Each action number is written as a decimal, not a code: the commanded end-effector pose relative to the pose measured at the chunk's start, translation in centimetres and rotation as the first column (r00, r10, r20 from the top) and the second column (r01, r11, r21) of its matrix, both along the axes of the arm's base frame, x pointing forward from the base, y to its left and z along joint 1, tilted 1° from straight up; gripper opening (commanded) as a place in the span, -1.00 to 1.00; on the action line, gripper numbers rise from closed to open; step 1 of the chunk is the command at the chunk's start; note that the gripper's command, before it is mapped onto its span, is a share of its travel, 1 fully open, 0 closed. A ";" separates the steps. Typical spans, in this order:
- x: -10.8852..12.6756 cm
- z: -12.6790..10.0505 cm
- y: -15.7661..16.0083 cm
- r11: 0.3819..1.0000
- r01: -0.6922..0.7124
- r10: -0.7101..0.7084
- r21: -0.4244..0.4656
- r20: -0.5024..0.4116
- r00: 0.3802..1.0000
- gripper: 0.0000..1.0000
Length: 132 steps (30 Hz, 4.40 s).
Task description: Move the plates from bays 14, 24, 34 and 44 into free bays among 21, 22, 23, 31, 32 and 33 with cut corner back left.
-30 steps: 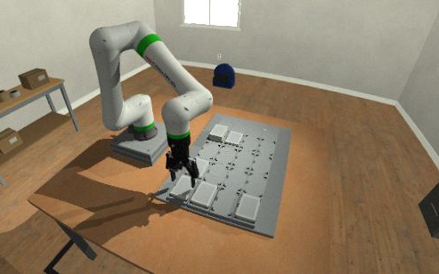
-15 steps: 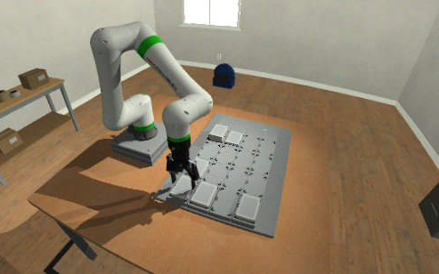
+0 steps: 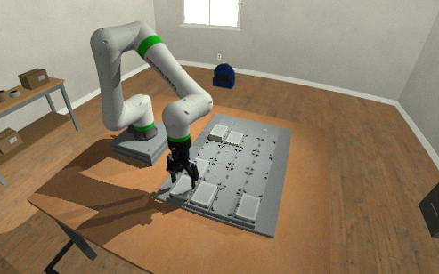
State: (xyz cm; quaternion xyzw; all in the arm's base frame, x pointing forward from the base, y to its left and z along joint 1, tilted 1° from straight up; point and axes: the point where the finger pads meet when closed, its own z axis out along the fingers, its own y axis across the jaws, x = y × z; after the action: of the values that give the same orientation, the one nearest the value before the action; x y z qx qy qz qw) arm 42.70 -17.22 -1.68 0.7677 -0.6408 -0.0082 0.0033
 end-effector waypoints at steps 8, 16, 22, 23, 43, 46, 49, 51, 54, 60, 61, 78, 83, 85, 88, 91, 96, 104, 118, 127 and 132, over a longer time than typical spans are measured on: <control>0.1 -0.9 0.0 1.000 0.000 0.000 -0.001 0.002 1.000 0.40; 0.0 -1.9 0.0 1.000 0.000 0.000 -0.001 0.002 1.000 0.40; 0.0 -1.9 0.0 1.000 0.000 0.000 -0.001 0.002 1.000 0.40; 0.0 -1.9 0.0 1.000 0.000 0.000 -0.001 0.002 1.000 0.40; 0.0 -1.9 0.0 1.000 0.000 0.000 -0.001 0.002 1.000 0.30; 0.0 -1.9 0.0 1.000 0.000 0.000 -0.001 0.002 1.000 0.27; 0.0 -1.9 0.0 1.000 0.000 0.000 -0.001 0.002 1.000 0.25; 0.0 -1.9 0.0 1.000 0.000 0.000 -0.001 0.002 1.000 0.24; 0.0 -1.9 0.0 1.000 0.000 0.000 -0.001 0.002 1.000 0.24; 0.0 -1.9 0.0 1.000 0.000 0.000 -0.001 0.002 1.000 0.23; 0.0 -1.9 0.0 1.000 0.000 0.000 -0.001 0.002 1.000 0.23; 0.0 -1.8 0.0 1.000 0.000 0.000 -0.001 0.002 1.000 0.21; 0.0 -1.8 0.0 1.000 0.000 0.000 -0.001 0.002 1.000 0.20; 0.0 -1.8 0.0 1.000 0.000 0.000 -0.001 0.002 1.000 0.20; 0.0 -1.8 0.0 1.000 0.000 0.000 -0.001 0.002 1.000 0.20; 0.0 -1.8 0.0 1.000 0.000 0.000 -0.001 0.002 1.000 0.20; 0.0 -1.8 0.0 1.000 0.000 0.000 -0.001 0.002 1.000 0.19; 0.0 -1.8 0.0 1.000 0.000 0.000 -0.001 0.002 1.000 0.18; 0.0 -1.8 0.0 1.000 0.000 0.000 -0.001 0.002 1.000 0.16; 0.0 -1.8 0.0 1.000 0.000 0.000 -0.001 0.002 1.000 0.15; 0.0 -1.8 0.0 1.000 0.000 0.000 -0.001 0.002 1.000 -0.80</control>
State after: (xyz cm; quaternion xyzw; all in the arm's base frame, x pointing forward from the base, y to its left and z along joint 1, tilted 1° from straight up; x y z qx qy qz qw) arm 42.66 -17.21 -3.59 0.7677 -0.6408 -0.0083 0.0033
